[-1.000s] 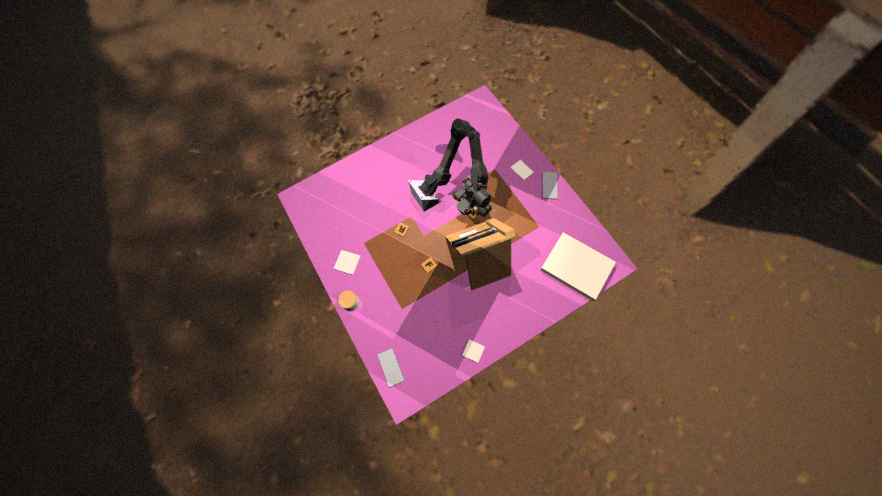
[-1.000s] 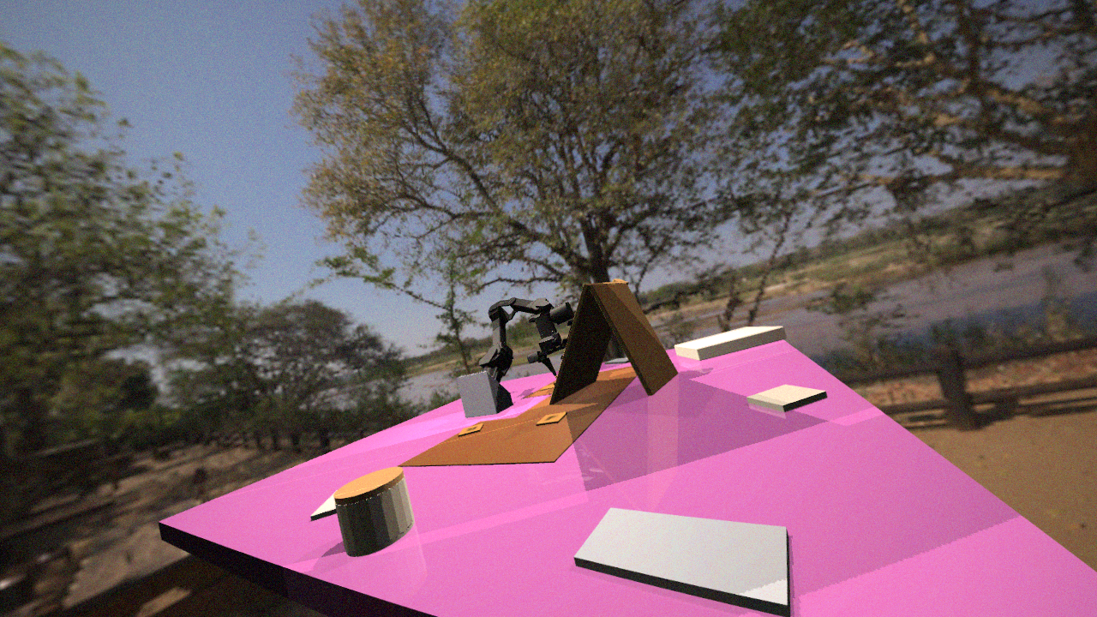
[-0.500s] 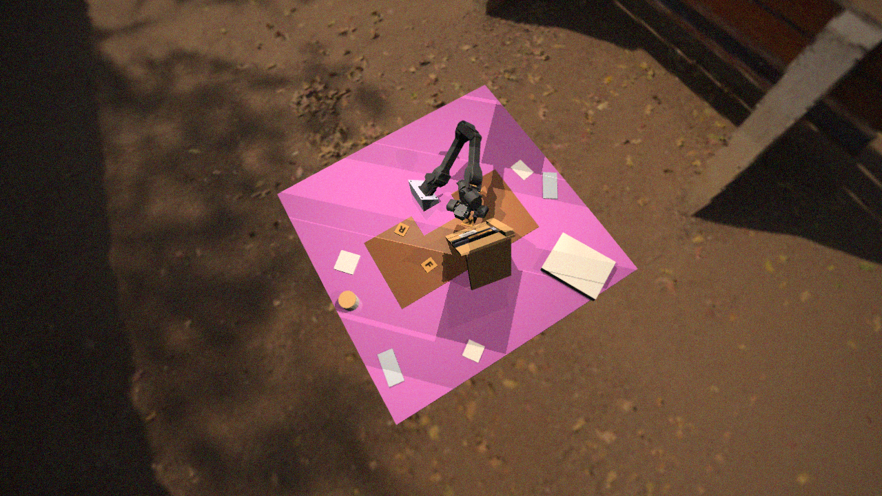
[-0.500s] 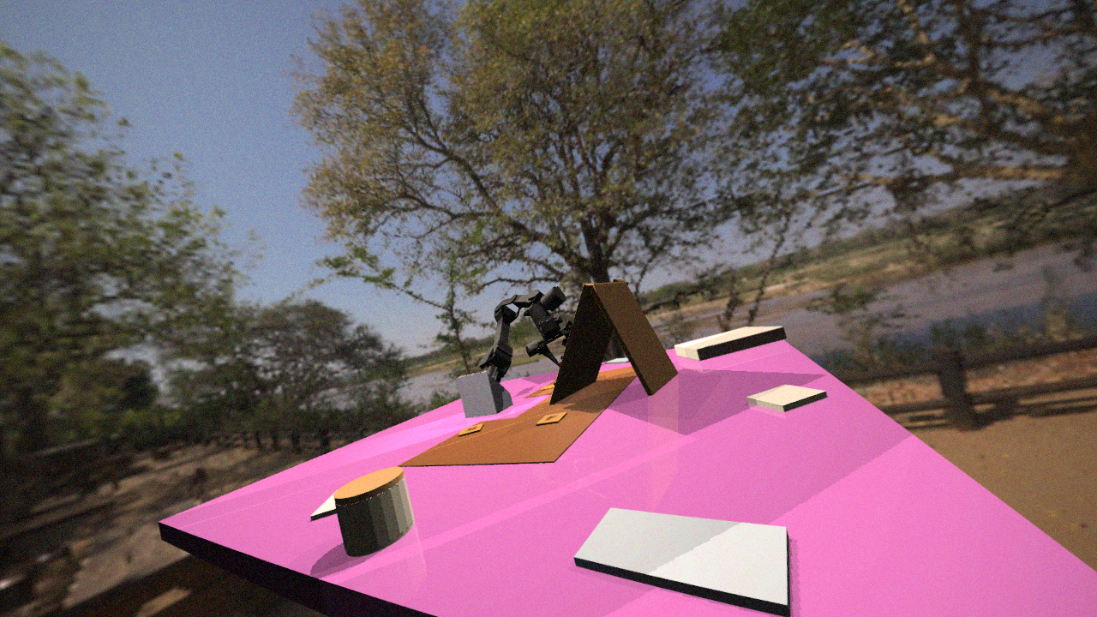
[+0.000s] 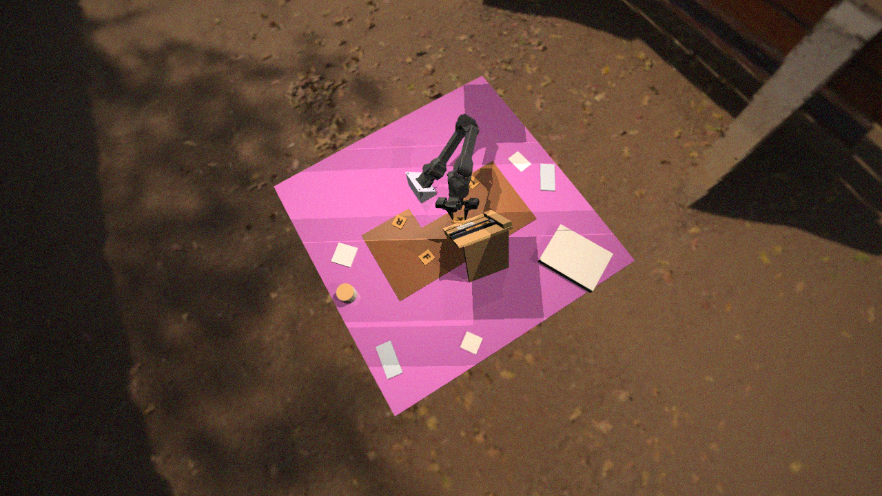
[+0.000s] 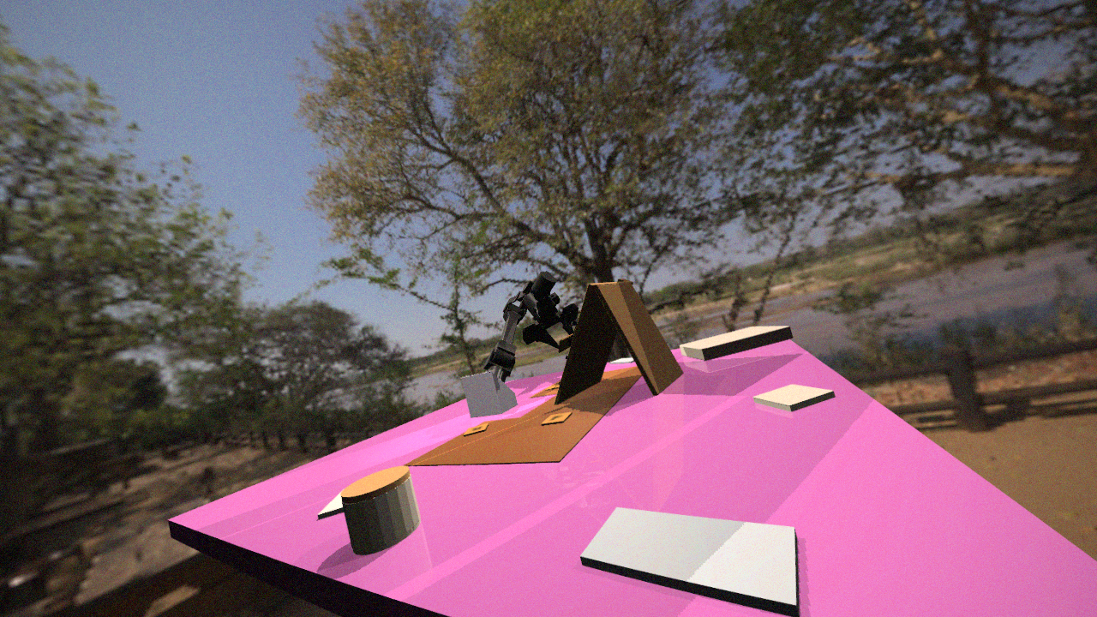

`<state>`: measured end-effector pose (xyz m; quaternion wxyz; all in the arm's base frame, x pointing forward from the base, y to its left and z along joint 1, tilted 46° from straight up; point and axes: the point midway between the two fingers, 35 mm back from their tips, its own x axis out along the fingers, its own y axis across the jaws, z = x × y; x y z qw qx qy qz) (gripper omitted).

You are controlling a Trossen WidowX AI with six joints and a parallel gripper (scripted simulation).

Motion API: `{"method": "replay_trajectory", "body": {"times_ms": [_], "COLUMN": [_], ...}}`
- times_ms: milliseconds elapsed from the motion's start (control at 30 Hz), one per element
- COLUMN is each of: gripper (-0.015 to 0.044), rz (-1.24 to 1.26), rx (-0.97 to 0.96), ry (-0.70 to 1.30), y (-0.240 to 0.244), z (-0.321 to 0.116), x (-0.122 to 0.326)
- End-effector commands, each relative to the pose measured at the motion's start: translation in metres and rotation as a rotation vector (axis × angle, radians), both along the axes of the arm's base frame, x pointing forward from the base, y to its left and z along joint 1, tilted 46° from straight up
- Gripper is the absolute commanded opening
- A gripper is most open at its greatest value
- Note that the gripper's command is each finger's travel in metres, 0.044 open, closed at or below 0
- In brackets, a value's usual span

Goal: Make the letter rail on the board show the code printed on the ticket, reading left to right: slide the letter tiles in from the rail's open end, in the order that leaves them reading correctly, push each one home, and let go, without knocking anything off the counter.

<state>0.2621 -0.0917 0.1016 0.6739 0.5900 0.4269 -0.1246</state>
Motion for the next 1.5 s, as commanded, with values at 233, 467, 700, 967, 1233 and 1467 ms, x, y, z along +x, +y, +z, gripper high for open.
{"method": "replay_trajectory", "body": {"times_ms": [233,467,700,967,1233,1467], "gripper": [0.0000,0.0000,0.0000,0.0000,0.0000,0.0000], "rz": [0.024,0.075,0.118,0.157,0.171,0.172], "rx": [-0.070,-0.151,-0.246,-0.372,-0.433,-0.434], "ry": [-0.103,-0.195,-0.287,-0.388,-0.429,-0.429], "y": [-0.042,-0.073,-0.104,-0.136,-0.148,-0.143], "z": [-0.012,-0.031,-0.051,-0.075,-0.086,-0.103], "x": [0.006,0.003,-0.004,-0.020,-0.028,-0.001]}}
